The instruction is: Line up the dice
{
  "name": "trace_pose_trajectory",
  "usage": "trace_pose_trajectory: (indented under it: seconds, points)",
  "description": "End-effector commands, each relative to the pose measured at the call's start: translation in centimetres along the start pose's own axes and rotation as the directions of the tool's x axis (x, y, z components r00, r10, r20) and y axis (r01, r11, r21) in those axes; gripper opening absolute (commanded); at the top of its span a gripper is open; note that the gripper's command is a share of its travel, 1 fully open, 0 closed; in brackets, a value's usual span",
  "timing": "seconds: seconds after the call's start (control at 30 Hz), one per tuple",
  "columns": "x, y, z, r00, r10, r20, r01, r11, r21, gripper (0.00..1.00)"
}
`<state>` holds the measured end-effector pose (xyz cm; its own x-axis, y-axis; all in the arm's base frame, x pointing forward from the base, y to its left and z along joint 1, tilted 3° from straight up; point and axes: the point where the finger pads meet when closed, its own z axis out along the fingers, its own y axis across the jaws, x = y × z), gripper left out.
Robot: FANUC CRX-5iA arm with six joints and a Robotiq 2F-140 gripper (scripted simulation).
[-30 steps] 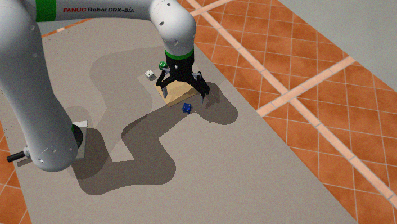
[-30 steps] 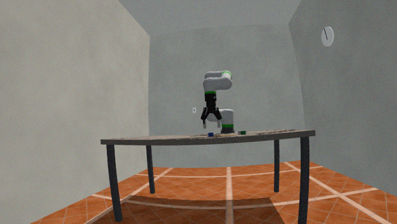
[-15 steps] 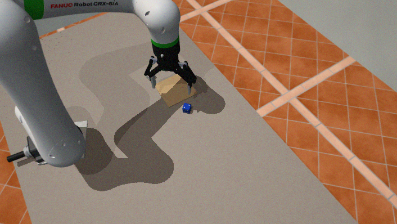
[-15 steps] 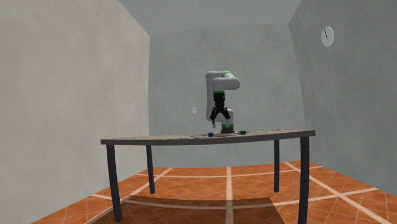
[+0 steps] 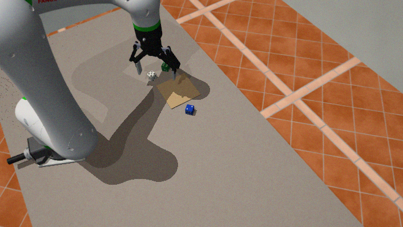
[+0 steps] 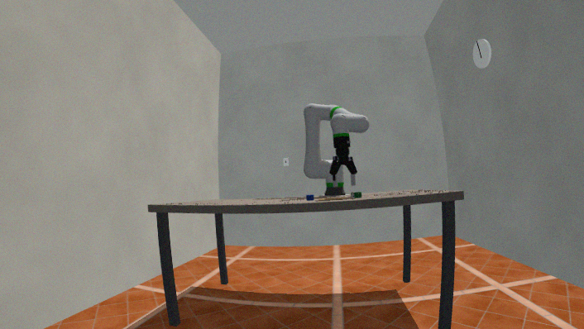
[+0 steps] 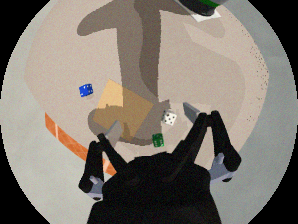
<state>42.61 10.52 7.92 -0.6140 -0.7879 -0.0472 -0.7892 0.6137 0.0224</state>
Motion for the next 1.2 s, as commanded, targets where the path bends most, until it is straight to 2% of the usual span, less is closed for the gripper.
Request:
trace_pose_trajectory:
  seconds: [0.0, 0.23, 1.17]
  points:
    - [-1.9, 2.6, 0.0, 1.000, 0.002, -0.002, -0.002, 1.000, 0.005, 1.00]
    - [-3.1, 4.3, 0.0, 1.000, 0.002, -0.002, -0.002, 1.000, 0.005, 1.00]
    - [-3.2, 4.5, 0.0, 1.000, 0.002, -0.002, -0.002, 1.000, 0.005, 1.00]
